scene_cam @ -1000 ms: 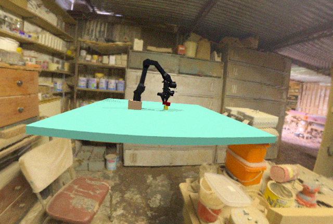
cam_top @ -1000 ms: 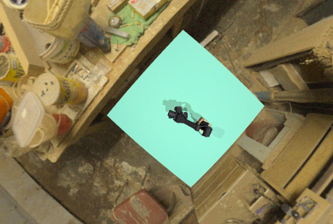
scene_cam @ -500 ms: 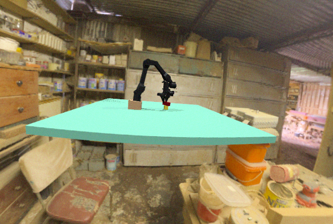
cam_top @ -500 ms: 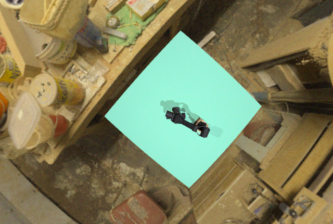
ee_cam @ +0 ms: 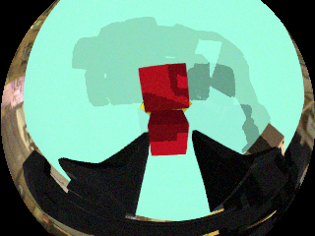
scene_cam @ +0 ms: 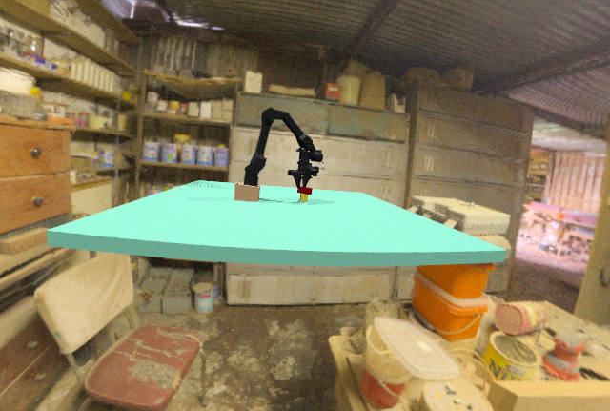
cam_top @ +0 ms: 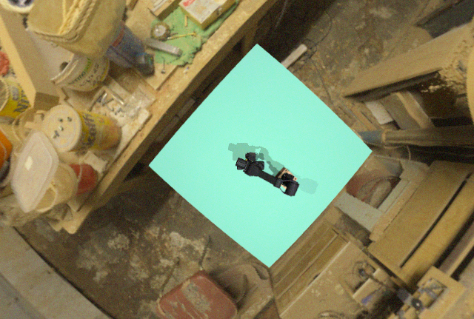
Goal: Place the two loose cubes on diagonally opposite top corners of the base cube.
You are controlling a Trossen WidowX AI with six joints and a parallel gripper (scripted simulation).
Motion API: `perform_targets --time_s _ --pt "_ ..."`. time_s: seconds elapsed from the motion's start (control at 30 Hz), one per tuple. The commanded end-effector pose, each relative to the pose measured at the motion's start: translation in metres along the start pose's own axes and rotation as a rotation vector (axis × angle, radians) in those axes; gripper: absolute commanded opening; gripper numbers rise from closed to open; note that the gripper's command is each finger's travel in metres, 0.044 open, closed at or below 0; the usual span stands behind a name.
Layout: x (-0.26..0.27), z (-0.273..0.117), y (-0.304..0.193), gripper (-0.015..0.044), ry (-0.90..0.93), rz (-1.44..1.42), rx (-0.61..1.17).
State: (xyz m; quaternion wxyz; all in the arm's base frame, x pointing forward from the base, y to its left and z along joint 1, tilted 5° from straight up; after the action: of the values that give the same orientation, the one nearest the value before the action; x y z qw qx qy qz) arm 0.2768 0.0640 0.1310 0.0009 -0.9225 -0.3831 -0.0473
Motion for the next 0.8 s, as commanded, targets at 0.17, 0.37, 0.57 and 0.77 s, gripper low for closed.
perform_targets --time_s 0.17,0.37,0.57,0.77 --pt "0.001 -0.014 0.001 0.0205 0.008 0.0 -0.005" --pt "0.001 -0.022 0.001 0.0205 0.008 0.0 -0.005" --pt "0.001 -0.029 0.001 0.0205 0.008 0.0 -0.005" --pt "0.001 -0.037 0.001 0.0205 0.008 0.0 -0.005"
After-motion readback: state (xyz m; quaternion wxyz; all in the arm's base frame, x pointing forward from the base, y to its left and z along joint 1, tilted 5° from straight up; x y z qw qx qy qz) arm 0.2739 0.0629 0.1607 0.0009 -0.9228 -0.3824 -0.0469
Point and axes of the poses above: the point midway between the two fingers, 35 mm back from their tips, its own z axis out along the fingers, its own x axis across the jaws, y = z × x, the point moved 8 cm from there along -z, back along the fingers, and after that the axes turned 11 degrees about -z, right-handed, at the moved point
